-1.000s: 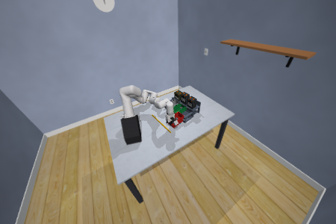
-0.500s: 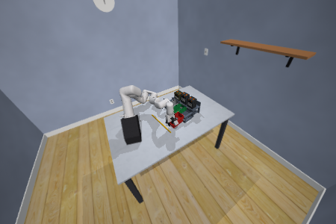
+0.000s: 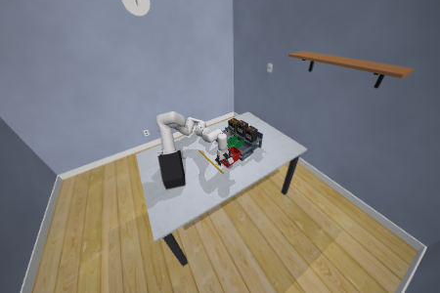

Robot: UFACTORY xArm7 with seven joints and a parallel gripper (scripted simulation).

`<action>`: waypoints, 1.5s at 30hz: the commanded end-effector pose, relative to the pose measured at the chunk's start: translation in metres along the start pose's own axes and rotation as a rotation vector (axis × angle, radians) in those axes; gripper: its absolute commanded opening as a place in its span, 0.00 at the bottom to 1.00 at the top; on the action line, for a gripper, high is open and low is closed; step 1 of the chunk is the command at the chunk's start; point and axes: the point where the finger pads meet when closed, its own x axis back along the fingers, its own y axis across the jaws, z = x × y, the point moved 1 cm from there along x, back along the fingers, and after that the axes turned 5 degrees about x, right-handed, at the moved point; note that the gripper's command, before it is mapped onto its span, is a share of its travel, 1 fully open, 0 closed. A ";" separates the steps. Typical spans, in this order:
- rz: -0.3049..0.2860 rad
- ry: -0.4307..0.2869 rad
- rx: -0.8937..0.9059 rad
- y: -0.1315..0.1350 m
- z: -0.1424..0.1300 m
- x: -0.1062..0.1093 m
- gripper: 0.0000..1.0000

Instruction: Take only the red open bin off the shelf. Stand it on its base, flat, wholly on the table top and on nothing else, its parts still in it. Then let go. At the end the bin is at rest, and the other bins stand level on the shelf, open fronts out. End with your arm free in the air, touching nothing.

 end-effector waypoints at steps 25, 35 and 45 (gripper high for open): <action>0.002 0.004 0.000 0.000 0.001 0.002 1.00; 0.002 0.003 0.000 0.000 0.001 0.046 1.00; 0.002 0.003 0.000 0.000 0.001 0.057 1.00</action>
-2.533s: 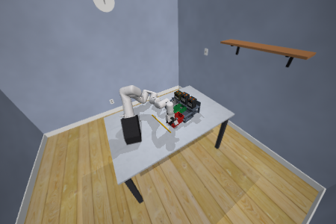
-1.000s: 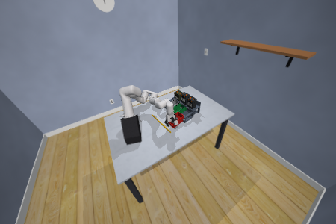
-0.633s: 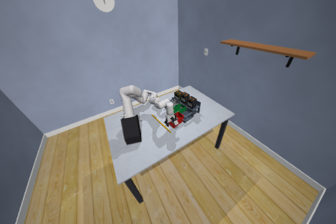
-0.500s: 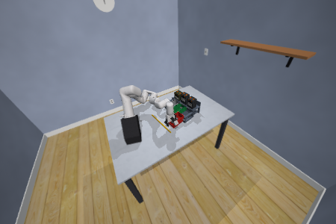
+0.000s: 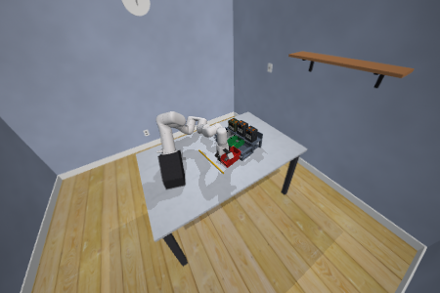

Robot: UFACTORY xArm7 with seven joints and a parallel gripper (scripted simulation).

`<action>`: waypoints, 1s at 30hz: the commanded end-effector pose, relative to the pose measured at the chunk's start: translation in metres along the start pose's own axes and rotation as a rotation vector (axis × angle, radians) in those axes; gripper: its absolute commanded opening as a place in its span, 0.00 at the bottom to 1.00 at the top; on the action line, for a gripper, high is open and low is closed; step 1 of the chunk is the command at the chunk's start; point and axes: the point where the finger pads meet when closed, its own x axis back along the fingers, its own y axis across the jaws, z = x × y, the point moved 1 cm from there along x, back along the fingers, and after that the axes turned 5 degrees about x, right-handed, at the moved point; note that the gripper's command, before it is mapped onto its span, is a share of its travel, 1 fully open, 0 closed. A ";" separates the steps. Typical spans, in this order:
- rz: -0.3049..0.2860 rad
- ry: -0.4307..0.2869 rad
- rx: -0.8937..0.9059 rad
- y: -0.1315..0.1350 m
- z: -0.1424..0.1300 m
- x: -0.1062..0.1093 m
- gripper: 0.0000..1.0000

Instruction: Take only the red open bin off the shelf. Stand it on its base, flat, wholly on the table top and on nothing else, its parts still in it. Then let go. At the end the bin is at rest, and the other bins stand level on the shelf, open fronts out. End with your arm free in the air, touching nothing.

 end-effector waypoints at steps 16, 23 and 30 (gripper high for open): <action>0.000 0.001 0.001 0.000 0.000 0.039 1.00; 0.000 0.001 0.001 0.000 0.000 0.033 1.00; 0.000 0.001 0.001 -0.001 0.000 0.030 1.00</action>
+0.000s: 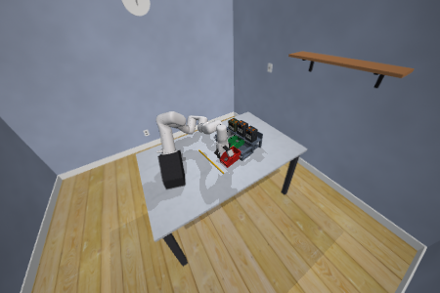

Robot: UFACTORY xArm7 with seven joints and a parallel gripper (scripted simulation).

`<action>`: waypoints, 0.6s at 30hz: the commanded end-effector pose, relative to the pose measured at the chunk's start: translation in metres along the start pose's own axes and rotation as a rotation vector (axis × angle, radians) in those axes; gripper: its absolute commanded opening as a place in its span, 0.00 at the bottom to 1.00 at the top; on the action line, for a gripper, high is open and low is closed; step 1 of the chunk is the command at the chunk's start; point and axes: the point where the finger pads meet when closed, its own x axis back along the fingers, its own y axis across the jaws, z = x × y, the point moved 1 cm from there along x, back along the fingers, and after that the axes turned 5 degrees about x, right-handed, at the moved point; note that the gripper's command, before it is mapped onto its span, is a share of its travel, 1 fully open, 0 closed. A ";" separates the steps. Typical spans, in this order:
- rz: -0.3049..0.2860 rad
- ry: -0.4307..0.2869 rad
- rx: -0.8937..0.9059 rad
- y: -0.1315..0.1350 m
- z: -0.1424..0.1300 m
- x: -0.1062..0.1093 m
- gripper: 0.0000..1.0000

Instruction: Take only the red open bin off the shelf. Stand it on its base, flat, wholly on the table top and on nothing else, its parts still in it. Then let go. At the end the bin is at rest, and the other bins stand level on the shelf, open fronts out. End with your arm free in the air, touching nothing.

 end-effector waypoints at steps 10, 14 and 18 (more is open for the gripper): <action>0.003 0.004 -0.001 0.000 0.001 -0.003 1.00; 0.003 0.004 -0.001 0.000 0.001 -0.005 1.00; 0.003 0.004 -0.001 0.000 0.001 -0.005 1.00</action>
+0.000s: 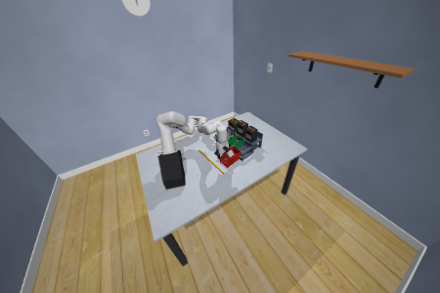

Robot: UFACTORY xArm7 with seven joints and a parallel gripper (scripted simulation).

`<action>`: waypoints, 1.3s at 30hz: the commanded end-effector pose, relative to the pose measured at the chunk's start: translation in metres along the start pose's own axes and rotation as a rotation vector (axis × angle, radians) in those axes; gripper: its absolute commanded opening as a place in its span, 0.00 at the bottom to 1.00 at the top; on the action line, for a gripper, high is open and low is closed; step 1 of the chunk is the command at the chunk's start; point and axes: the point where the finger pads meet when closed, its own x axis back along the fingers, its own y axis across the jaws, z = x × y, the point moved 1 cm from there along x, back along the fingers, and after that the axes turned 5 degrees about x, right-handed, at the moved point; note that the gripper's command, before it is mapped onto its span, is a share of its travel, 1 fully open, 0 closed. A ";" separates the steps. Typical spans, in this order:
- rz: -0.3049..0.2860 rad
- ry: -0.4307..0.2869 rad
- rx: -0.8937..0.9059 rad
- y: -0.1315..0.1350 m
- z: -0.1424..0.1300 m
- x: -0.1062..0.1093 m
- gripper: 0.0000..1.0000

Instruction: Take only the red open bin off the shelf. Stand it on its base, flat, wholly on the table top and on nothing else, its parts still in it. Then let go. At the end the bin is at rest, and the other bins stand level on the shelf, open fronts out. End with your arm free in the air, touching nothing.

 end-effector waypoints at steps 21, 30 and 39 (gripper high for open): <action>0.002 0.004 0.000 0.000 0.001 -0.001 1.00; 0.002 0.004 0.000 0.000 0.001 -0.001 0.33; 0.002 0.004 0.000 0.000 0.001 -0.001 0.33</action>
